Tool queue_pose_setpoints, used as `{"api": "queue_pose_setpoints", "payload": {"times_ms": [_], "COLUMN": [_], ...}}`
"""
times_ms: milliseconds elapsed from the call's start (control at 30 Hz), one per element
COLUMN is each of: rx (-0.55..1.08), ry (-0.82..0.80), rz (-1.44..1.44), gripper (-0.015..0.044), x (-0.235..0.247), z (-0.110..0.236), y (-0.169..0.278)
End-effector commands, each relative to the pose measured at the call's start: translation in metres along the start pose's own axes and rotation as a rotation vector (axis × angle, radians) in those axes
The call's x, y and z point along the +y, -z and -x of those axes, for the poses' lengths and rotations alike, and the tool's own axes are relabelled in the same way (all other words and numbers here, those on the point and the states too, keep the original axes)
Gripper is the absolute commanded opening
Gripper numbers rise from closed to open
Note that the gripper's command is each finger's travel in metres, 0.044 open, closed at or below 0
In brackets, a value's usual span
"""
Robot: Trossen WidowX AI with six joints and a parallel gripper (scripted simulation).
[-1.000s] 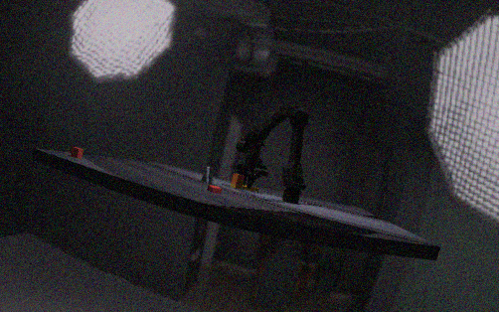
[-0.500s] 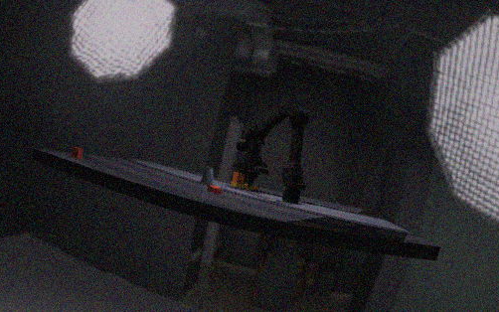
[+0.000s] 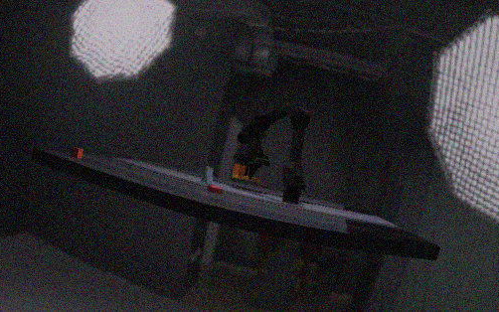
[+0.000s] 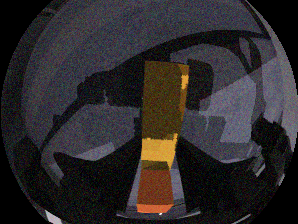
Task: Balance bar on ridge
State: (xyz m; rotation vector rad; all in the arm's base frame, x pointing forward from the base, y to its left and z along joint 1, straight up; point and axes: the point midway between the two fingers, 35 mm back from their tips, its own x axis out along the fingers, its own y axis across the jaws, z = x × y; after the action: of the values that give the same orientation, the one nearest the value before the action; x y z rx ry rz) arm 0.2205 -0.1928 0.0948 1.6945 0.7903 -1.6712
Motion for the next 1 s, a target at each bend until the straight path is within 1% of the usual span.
{"api": "queue_pose_setpoints", "payload": {"times_ms": [0,733,867,967], "rx": [-0.003,-0.005,-0.005,-0.004], "ry": [-0.012,-0.010,-0.010,-0.010], "rz": [-0.002,-0.004,0.012,0.081], "gripper": [0.0000,0.0000,0.0000,0.0000], "x": [0.002,-0.005,-0.005,-0.003], "z": [0.014,0.070,0.073,0.073], "y": [0.000,0.000,0.002,0.011]}}
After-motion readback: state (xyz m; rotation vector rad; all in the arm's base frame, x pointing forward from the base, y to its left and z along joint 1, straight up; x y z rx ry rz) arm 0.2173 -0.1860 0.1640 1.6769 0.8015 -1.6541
